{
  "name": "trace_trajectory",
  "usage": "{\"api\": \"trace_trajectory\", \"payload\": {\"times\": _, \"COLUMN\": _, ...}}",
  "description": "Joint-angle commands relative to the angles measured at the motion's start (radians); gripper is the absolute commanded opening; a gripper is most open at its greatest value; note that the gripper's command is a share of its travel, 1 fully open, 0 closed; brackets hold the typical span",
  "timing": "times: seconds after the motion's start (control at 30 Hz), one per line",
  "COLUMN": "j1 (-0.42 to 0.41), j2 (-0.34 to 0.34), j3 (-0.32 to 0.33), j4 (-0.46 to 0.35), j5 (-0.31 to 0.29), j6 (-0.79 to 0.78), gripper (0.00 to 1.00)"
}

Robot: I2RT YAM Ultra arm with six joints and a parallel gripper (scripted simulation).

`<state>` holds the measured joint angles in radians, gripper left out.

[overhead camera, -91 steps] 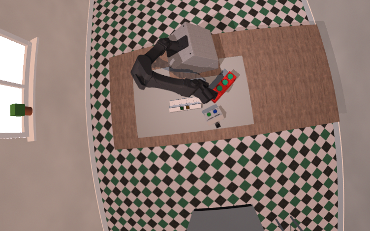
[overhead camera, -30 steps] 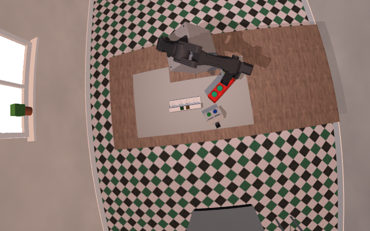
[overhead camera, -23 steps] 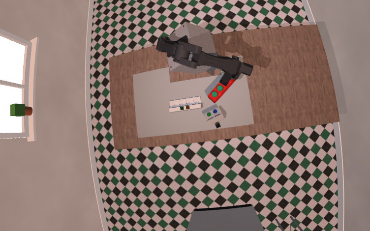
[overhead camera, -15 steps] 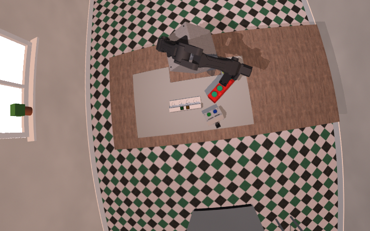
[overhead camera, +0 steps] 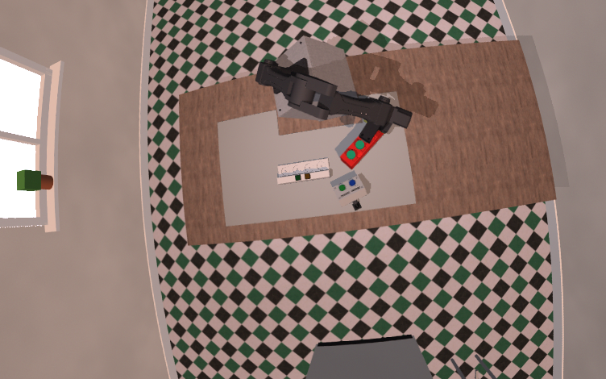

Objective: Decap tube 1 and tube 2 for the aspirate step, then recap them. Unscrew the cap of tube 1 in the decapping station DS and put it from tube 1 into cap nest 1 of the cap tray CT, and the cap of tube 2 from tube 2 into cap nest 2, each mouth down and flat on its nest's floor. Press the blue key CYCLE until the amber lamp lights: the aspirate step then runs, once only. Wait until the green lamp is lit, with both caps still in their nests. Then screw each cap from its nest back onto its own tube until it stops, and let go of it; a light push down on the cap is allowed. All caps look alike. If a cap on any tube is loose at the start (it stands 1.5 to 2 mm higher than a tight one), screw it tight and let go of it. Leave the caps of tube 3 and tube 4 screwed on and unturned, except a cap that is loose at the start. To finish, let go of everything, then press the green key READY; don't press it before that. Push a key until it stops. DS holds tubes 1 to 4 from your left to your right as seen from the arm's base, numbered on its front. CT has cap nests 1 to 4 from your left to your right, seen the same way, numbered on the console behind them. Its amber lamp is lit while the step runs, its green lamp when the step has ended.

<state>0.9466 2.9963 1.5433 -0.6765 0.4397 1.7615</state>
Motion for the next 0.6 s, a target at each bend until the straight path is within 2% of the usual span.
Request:
{"api": "trace_trajectory", "payload": {"times": 0.0, "j1": 0.004, "j2": -0.006, "j3": 0.003, "j4": 0.002, "j5": 0.009, "j6": -0.002, "gripper": 0.49}}
{"api": "trace_trajectory", "payload": {"times": 0.57, "j1": -0.008, "j2": 0.007, "j3": -0.003, "j4": 0.026, "j5": 0.015, "j6": -0.013, "gripper": 0.49}}
